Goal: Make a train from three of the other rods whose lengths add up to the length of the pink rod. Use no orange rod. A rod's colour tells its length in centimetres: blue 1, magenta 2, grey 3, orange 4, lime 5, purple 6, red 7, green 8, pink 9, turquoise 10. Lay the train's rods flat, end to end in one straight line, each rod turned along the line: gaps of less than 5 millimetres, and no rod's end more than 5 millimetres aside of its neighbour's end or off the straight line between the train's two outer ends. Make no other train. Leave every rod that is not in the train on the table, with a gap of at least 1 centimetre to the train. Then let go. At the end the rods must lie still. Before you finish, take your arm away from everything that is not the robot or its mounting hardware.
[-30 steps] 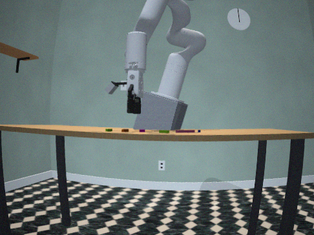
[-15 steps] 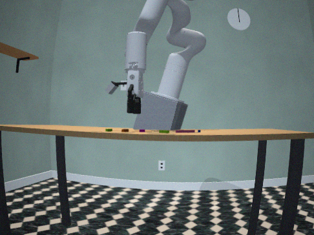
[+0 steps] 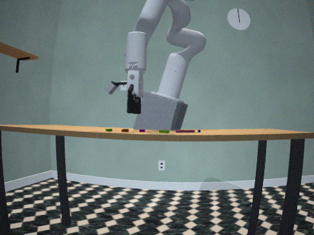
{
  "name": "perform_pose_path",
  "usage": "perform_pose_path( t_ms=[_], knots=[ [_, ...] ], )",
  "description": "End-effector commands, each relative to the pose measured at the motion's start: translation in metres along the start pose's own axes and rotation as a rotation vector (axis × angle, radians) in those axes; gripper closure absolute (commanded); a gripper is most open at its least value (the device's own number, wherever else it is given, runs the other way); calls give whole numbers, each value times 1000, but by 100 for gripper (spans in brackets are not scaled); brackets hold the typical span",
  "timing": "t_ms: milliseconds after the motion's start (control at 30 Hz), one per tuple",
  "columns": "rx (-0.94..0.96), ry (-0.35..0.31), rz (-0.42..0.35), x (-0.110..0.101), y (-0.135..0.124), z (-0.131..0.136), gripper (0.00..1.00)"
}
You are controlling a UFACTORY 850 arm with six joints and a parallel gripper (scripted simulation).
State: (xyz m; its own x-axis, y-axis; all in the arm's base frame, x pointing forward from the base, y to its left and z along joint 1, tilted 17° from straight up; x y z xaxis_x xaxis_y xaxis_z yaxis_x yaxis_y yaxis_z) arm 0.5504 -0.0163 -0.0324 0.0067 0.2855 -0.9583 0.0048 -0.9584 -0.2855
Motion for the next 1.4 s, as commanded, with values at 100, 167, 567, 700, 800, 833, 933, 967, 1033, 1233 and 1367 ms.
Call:
perform_pose_path(
  t_ms=[100, 167, 567, 700, 800, 833, 933, 967, 1033, 1233, 1367],
  knots=[
    [0, 2, 0, -1, 0, -1, 0],
    [0, 2, 0, -1, 0, -1, 0],
    [0, 2, 0, -1, 0, -1, 0],
    [0, 2, 0, -1, 3, -1, 0],
    [0, 3, 0, 0, 24, 0, 0],
    [-1, 3, -1, 0, 32, 1, 0],
    [-1, 3, -1, 0, 37, 1, 0],
    [-1, 4, -1, 1, 39, 1, 0],
    [-1, 4, -1, 1, 40, 1, 0],
    [-1, 4, -1, 1, 40, 1, 0],
    [-1, 4, -1, 1, 40, 1, 0]
  ],
)
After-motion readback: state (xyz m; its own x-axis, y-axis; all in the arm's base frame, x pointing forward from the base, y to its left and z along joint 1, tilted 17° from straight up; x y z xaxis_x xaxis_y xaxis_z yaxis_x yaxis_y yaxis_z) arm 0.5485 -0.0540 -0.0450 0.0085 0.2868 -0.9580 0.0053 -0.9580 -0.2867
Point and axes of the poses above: the point where the finger pads meet when closed, its own x axis out along the fingers, its own z axis across the jaws, y = z × x, the point moved 6 cm from there along -x, back along the fingers, and after that the axes turned 3 degrees about x, right-handed, at the moved point
